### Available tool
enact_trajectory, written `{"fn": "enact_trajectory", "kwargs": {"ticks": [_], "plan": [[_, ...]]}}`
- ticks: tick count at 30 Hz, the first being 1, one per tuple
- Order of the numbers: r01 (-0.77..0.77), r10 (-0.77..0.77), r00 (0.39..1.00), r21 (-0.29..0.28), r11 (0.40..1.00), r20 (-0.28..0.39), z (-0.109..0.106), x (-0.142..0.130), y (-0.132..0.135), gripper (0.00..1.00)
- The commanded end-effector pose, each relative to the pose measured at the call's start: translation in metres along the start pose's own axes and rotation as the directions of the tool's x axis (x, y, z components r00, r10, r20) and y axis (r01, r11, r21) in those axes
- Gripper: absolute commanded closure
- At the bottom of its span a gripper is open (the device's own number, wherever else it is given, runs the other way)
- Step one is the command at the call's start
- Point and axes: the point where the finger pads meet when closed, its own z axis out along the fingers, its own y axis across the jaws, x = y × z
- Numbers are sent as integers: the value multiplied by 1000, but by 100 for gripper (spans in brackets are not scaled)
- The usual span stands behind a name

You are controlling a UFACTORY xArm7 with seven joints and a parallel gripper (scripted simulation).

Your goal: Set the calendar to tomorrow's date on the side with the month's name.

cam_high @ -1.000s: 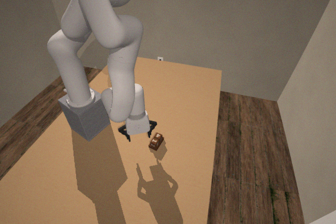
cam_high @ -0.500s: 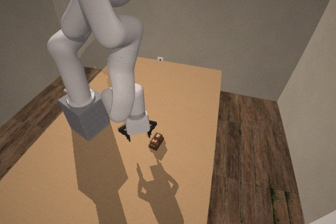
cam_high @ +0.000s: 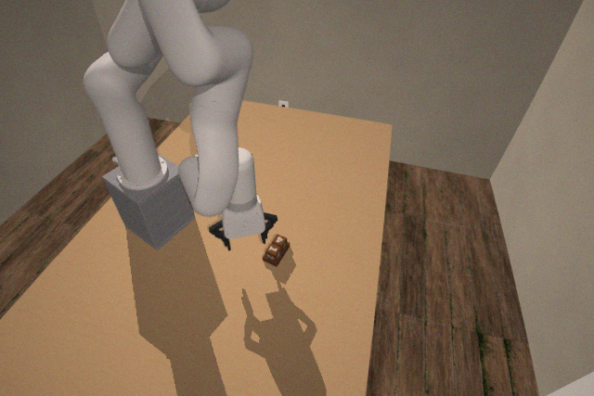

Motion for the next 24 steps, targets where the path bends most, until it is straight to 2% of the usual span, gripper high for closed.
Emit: {"fn": "enact_trajectory", "kwargs": {"ticks": [1, 20, 24], "plan": [[0, 0, 1000, -2, 1000, 1, 0, -1, 1, 0], [0, 0, 1000, -2, 1000, 1, 0, -1, 1, 0], [0, 0, 1000, -2, 1000, 1, 0, -10, 4, 0]]}}
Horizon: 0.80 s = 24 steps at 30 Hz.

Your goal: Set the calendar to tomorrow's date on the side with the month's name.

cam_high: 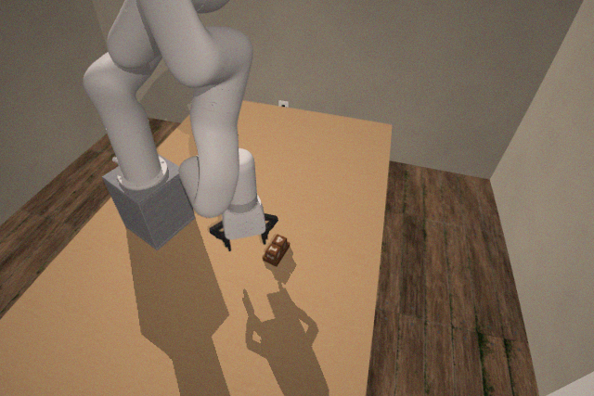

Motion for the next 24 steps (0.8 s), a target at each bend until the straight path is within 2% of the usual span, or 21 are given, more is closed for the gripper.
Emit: {"fn": "enact_trajectory", "kwargs": {"ticks": [1, 17, 24], "plan": [[-1, 1, 1000, -2, 1000, 2, 0, -7, 3, 0], [-1, 1, 1000, -2, 1000, 2, 3, -40, 13, 0], [-1, 1, 1000, -2, 1000, 2, 3, -44, 15, 0]]}}
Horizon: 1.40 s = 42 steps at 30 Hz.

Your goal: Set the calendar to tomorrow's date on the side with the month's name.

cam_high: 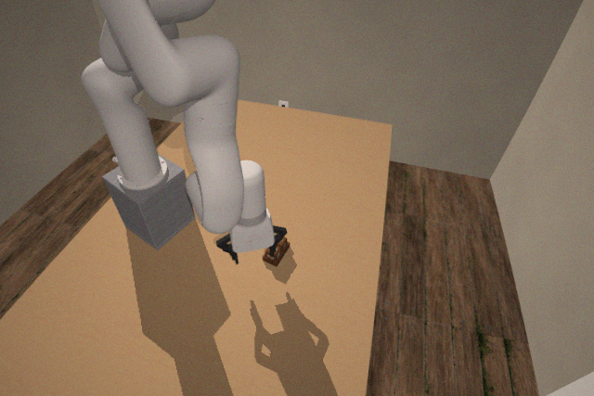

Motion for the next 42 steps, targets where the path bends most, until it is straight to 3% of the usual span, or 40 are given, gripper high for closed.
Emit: {"fn": "enact_trajectory", "kwargs": {"ticks": [1, 19, 29, 42], "plan": [[0, 0, 1000, 0, 1000, -1, 0, -6, 2, 0], [0, 0, 1000, 0, 1000, -1, 3, -42, 14, 0], [0, 0, 1000, 0, 1000, -1, 7, -43, 15, 0], [0, 0, 1000, 0, 1000, -1, 39, -43, 15, 0]]}}
